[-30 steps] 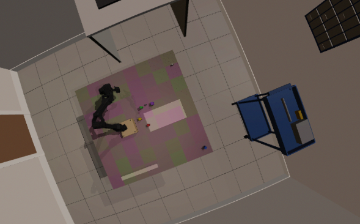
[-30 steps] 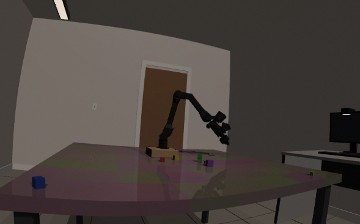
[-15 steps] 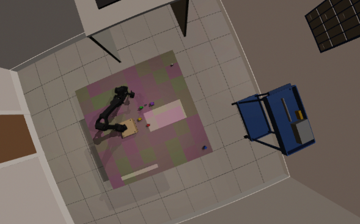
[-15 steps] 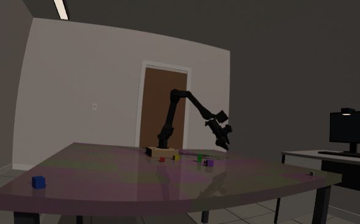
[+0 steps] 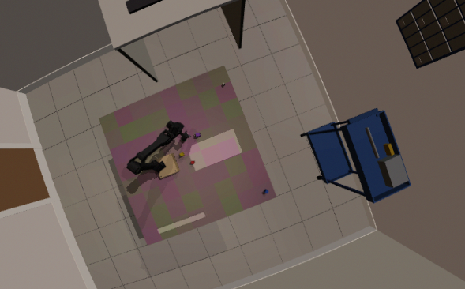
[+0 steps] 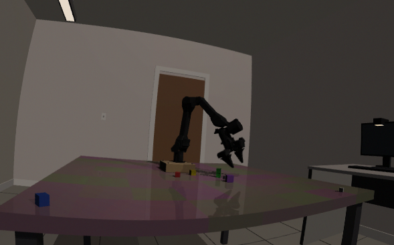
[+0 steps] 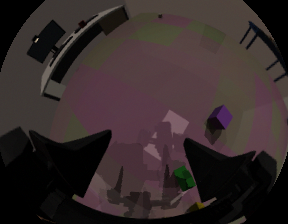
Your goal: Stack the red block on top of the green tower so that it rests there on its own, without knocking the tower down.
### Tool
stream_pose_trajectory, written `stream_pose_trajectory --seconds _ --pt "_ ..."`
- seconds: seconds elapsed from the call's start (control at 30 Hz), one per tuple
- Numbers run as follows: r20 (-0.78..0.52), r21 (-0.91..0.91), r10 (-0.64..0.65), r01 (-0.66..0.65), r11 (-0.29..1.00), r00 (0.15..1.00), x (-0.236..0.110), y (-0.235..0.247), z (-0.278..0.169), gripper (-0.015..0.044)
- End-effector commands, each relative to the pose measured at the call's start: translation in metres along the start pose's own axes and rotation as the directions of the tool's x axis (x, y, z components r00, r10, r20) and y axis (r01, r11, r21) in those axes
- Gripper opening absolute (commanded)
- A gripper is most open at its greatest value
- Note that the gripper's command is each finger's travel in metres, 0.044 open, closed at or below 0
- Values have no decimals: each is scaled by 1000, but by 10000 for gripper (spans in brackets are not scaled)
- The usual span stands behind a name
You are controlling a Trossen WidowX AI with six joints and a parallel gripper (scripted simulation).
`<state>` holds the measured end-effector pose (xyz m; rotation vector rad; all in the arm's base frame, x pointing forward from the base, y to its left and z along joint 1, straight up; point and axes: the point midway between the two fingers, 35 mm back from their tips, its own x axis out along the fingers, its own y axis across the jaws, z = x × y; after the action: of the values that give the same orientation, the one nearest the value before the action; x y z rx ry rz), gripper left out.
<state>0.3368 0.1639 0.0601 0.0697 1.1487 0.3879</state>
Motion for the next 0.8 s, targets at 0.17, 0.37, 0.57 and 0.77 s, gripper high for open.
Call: stream_pose_trajectory --seconds 0.17,0.37,0.57,0.77 --pt "-65 182 -153 163 970 986 -30 -86 -10 440" --pt "-135 297 -222 253 921 966 -52 -135 -29 440" --pt "-215 403 -266 333 853 940 -77 -176 -53 440" --pt "-300 498 -283 403 768 911 -103 -210 -82 440"
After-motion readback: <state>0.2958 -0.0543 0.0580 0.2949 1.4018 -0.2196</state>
